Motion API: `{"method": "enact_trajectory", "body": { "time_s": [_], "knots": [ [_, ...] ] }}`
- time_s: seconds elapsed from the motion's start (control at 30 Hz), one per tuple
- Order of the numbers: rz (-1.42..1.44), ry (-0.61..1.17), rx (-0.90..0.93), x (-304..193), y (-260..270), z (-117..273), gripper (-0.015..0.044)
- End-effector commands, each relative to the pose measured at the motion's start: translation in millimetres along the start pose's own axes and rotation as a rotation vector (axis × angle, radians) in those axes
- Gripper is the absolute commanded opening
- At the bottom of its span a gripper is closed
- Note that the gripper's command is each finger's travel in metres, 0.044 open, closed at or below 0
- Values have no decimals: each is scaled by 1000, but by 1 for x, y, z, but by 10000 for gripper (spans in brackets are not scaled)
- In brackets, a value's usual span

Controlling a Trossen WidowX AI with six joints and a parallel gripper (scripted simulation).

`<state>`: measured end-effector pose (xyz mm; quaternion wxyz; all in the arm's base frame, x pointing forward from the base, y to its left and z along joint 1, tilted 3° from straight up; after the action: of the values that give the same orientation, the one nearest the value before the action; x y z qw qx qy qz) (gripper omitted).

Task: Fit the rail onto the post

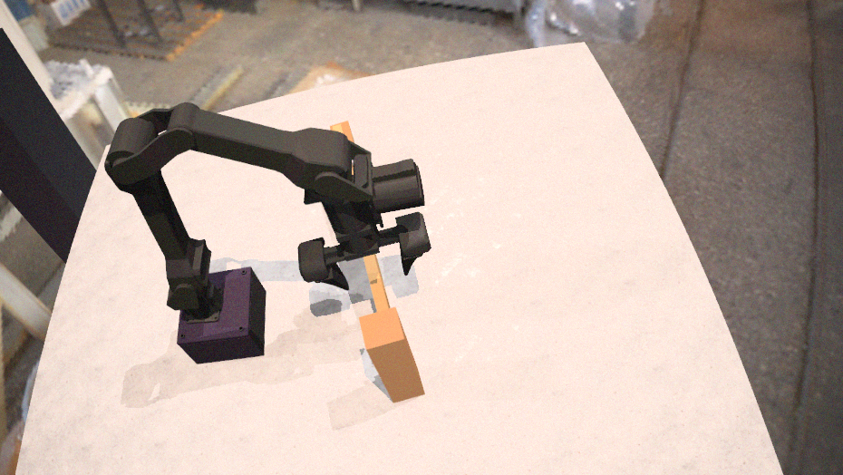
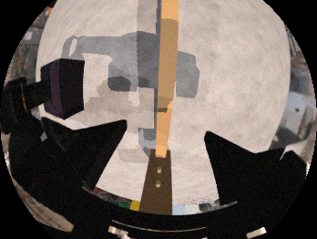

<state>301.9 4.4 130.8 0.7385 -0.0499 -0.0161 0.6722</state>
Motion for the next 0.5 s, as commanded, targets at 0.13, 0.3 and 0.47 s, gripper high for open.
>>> {"method": "enact_trajectory", "body": {
  "time_s": [0.13, 0.3, 0.47],
  "knots": [
    [57, -16, 31, 4, 3, -4, 440],
    [57, -16, 31, 4, 3, -8, 440],
    [57, -16, 31, 4, 2, -16, 440]
  ]
}}
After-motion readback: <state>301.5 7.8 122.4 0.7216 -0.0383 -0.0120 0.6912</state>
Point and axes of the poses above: the point midway between the two fingers, 35 mm back from their tips, its own z axis back along the fingers, its own y axis across the jaws, x = y × z, the point moved 6 cm from there along z, back along the fingers, and after that the axes turned 13 degrees about -z, right-handed, at the moved point
